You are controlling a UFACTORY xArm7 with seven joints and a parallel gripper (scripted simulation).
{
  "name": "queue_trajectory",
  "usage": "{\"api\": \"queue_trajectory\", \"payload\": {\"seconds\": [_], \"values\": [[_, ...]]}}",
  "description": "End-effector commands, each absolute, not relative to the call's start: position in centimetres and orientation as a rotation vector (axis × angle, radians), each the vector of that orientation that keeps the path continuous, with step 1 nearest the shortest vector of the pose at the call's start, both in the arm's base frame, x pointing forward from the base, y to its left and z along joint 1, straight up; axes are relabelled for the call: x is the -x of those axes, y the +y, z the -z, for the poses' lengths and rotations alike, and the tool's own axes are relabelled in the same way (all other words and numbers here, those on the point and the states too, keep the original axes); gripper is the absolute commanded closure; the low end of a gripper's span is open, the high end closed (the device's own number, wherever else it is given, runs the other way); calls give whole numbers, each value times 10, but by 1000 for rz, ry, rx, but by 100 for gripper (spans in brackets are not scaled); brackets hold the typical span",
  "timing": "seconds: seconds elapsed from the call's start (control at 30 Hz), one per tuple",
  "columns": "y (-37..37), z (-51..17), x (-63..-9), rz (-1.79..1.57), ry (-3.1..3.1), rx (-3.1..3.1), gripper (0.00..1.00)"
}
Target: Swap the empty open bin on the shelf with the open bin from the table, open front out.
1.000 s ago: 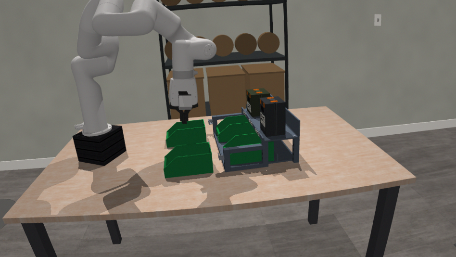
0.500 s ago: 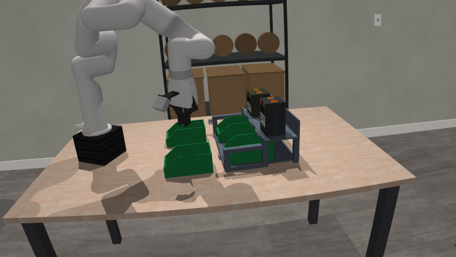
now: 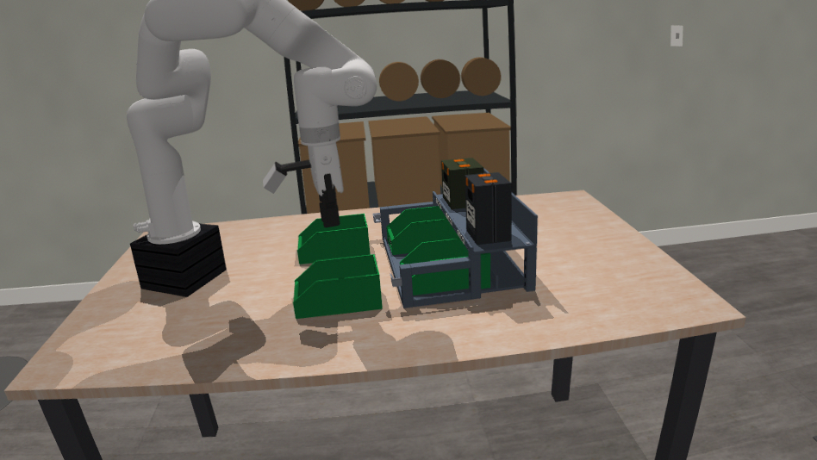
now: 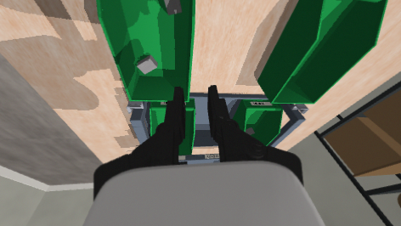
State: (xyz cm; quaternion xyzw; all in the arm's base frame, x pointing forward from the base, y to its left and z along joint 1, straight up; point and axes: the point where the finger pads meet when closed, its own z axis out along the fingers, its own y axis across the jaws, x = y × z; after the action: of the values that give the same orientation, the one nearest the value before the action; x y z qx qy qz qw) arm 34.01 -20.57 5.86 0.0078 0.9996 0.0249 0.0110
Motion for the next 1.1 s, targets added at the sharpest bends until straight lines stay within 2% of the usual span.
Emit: {"api": "queue_trajectory", "payload": {"seconds": [0.0,1.07], "values": [[-205,-59,-341,-6,3130,-228,74],[-205,-52,-341,-7,3130,-230,74]]}}
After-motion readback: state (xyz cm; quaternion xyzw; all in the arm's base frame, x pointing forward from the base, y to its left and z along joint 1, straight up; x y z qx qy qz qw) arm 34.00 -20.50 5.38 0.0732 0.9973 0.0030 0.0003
